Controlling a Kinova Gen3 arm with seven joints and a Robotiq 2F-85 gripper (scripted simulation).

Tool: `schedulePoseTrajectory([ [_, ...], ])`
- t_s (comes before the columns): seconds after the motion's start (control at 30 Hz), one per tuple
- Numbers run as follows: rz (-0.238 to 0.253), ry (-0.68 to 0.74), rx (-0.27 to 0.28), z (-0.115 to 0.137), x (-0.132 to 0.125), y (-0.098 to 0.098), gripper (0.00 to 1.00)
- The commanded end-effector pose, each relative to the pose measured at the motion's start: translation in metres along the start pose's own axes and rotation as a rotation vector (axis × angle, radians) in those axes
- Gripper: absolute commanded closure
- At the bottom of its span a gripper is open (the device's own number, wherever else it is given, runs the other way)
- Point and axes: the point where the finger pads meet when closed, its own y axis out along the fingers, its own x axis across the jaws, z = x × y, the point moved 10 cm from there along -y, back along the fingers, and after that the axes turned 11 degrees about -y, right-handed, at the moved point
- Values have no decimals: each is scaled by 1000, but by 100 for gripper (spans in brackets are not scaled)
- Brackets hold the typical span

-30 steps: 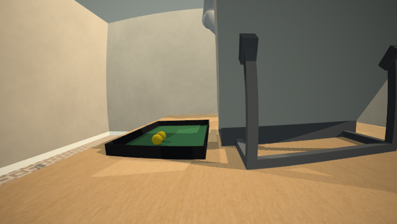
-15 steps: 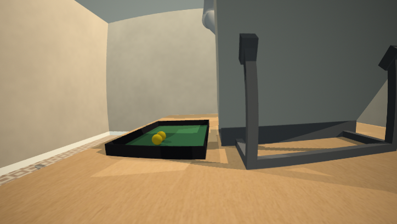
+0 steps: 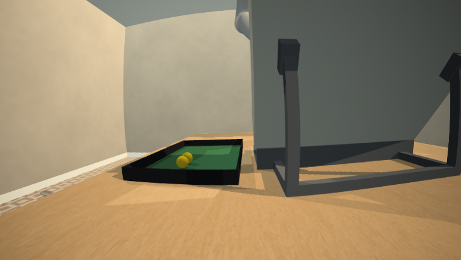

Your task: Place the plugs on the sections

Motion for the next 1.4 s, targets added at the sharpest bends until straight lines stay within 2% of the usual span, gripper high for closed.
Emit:
schedulePoseTrajectory([
  [0.0,-1,0,-1,0,0,0,50],
  [1.03,-1,0,-1,0,0,0,50],
  [1.07,-1,0,-1,14,-59,35,50],
  [1.2,-1,0,-1,18,-72,43,50],
  [1.37,-1,0,-1,31,-126,75,50],
])
